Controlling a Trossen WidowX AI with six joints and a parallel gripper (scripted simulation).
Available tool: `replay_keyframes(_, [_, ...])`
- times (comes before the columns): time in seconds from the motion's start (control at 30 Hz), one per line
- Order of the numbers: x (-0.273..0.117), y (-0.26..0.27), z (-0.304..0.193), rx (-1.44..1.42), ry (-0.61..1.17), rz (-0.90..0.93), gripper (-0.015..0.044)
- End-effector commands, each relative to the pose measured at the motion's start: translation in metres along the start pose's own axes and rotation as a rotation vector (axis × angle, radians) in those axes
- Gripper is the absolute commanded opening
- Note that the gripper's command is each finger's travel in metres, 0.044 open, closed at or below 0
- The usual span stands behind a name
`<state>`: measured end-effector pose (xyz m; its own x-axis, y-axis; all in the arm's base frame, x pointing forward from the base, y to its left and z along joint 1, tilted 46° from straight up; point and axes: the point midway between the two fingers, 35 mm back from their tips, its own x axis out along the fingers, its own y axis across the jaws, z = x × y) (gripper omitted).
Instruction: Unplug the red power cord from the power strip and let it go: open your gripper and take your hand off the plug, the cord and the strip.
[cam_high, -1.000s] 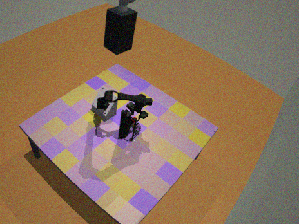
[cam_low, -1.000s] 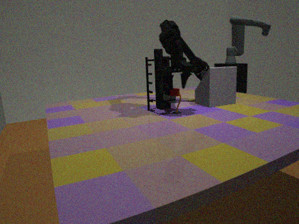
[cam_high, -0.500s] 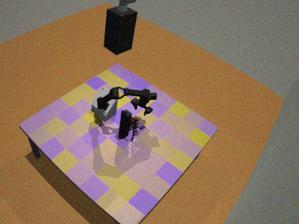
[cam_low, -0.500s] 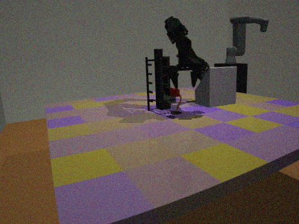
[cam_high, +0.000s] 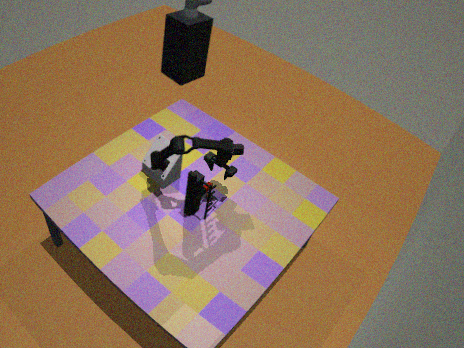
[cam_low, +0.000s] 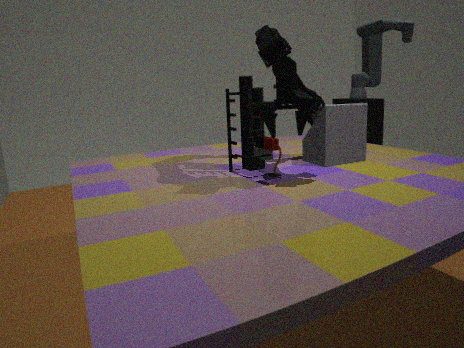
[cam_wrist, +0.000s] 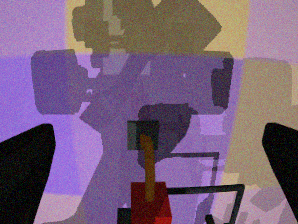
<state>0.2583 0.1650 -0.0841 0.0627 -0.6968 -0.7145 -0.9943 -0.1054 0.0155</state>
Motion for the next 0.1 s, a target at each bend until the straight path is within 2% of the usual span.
replay_keyframes(0.0, [0.0001,0.0005,0.0001,0.004,0.0,0.004,0.044])
replay_keyframes(0.07, [0.0001,0.0005,0.0001,0.004,0.0,0.004,0.044])
